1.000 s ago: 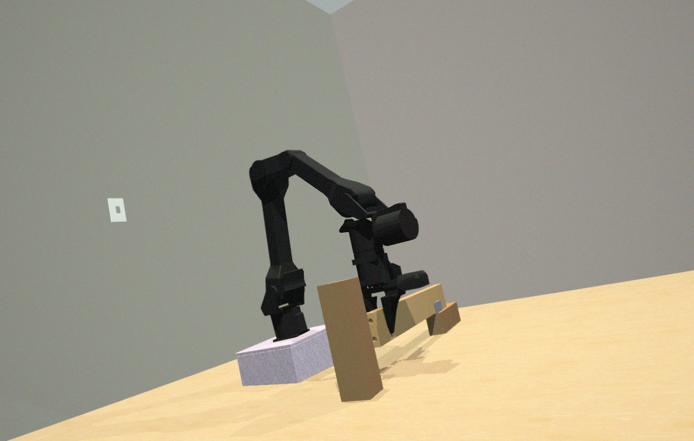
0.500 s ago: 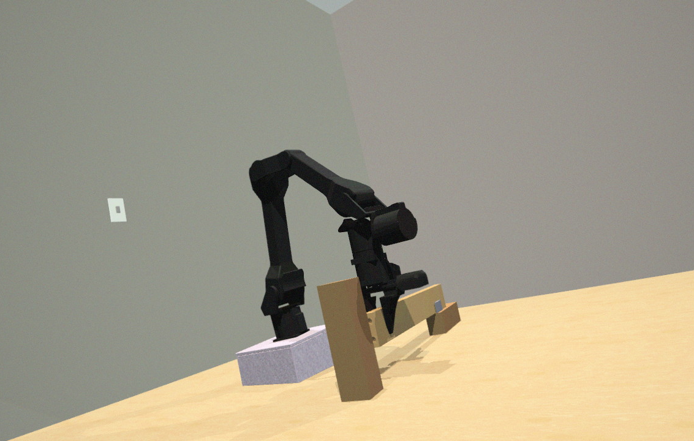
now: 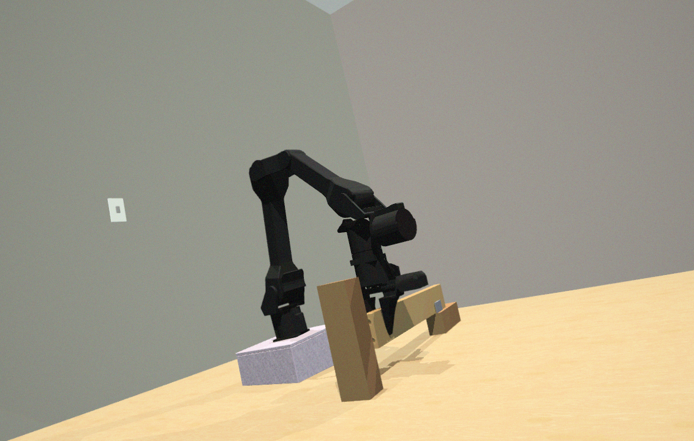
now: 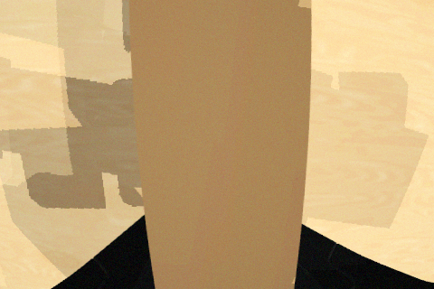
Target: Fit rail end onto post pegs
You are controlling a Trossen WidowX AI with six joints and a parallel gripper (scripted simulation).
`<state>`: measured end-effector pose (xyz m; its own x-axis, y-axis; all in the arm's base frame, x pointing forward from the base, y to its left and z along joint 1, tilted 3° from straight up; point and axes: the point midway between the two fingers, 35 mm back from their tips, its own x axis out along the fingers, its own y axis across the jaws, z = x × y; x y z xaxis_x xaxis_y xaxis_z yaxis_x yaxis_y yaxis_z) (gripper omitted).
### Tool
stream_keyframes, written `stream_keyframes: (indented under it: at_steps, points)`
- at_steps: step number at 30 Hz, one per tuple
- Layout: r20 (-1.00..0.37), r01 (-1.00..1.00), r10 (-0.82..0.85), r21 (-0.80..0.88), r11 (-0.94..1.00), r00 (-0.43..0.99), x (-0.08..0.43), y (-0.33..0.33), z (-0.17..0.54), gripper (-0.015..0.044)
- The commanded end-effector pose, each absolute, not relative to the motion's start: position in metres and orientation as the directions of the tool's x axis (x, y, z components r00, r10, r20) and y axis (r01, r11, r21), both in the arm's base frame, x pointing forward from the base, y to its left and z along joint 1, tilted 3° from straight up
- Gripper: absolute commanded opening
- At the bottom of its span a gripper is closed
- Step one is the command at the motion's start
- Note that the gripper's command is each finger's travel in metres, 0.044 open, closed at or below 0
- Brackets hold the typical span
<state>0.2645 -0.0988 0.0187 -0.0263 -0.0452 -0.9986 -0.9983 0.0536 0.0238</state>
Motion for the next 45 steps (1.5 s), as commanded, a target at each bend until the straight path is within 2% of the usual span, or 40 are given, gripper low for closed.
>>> stream_keyframes:
  at_steps: [1,45]
  points:
    - [-0.999,-0.998,-0.047,0.019,0.053,-0.022,0.266,-0.101,0.019,0.0]
    - [-0.999,-0.998,-0.048,0.019,0.053,-0.022,0.265,-0.115,0.02,0.0]
